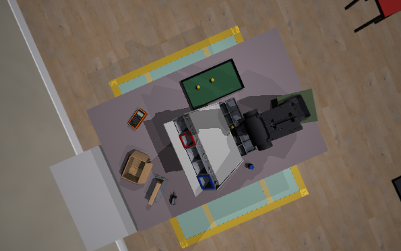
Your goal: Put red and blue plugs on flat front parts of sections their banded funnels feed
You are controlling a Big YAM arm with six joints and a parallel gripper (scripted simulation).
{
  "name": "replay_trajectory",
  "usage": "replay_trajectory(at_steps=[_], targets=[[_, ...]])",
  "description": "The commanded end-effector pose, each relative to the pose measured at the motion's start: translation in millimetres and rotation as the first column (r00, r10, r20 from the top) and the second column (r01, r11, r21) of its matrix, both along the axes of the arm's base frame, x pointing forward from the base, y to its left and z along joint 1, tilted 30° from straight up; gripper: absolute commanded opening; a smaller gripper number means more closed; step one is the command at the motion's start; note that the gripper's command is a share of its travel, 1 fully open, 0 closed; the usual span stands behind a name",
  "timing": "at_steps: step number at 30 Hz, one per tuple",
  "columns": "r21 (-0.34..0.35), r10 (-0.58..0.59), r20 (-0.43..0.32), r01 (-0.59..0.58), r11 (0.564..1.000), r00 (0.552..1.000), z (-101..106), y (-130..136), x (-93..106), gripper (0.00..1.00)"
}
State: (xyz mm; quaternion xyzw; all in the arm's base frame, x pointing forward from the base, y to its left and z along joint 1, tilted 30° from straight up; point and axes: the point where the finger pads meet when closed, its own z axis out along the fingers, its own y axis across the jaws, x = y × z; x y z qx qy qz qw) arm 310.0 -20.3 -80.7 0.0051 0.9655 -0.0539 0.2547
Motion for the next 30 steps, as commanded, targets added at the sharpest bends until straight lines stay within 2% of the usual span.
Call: replay_trajectory(at_steps=[1, 9, 11, 19, 22, 30], targets=[[0.003, 0.001, -0.016, -0.001, 1.000, 1.000, 3, 4, -13.4, 0.59], [0.002, 0.001, -0.010, -0.001, 1.000, 1.000, 27, 6, -22.9, 0.59], [0.002, 0.001, -0.010, -0.001, 1.000, 1.000, 27, 6, -22.9, 0.59], [0.002, 0.001, -0.005, -0.001, 1.000, 1.000, 57, 10, -37.0, 0.59], [0.003, 0.001, 0.006, -0.001, 1.000, 1.000, 69, 11, -36.0, 0.59], [0.004, -0.001, 0.008, 0.001, 1.000, 1.000, 79, 12, -40.2, 0.59]])
